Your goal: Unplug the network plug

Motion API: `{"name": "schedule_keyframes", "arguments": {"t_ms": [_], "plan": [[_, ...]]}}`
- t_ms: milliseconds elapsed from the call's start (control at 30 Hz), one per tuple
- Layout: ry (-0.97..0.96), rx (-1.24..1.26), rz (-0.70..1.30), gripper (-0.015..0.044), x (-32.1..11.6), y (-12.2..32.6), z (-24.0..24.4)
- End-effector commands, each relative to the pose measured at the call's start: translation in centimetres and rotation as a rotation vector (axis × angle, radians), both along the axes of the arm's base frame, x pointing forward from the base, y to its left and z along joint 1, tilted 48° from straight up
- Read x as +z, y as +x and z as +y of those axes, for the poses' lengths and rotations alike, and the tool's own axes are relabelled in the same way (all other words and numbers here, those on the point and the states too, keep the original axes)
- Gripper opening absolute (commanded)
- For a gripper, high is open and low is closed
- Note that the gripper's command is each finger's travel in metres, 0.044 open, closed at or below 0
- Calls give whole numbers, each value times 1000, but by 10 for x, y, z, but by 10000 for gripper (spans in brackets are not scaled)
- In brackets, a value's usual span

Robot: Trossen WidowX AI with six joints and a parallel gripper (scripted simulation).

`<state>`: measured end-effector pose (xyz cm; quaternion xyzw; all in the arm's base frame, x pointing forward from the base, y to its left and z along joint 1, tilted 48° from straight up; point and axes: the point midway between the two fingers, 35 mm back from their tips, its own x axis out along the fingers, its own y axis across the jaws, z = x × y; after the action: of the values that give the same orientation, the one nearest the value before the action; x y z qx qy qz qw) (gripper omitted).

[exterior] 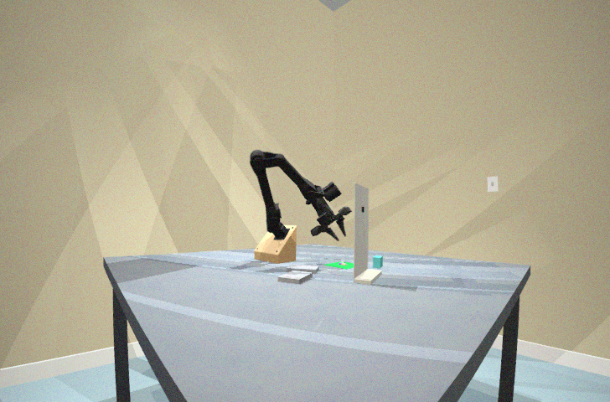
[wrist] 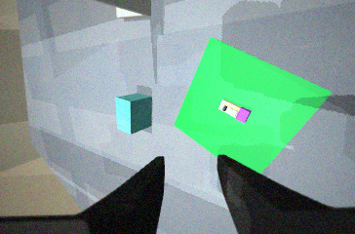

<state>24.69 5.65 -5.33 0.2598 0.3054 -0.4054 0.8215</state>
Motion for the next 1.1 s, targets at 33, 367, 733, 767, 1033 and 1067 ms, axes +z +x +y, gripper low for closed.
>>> {"name": "schedule_keyframes", "arguments": {"t_ms": [33, 367, 733, 767, 1033, 1067], "plan": [[-1, -4, -10, 156, 7, 0, 5], [0, 5, 1, 156, 12, 1, 13], [4, 8, 3, 156, 35, 7, 42], [4, 7, 3, 156, 37, 7, 45], [4, 2, -2, 156, 57, 8, 64], [3, 2, -3, 156, 60, 8, 66]]}}
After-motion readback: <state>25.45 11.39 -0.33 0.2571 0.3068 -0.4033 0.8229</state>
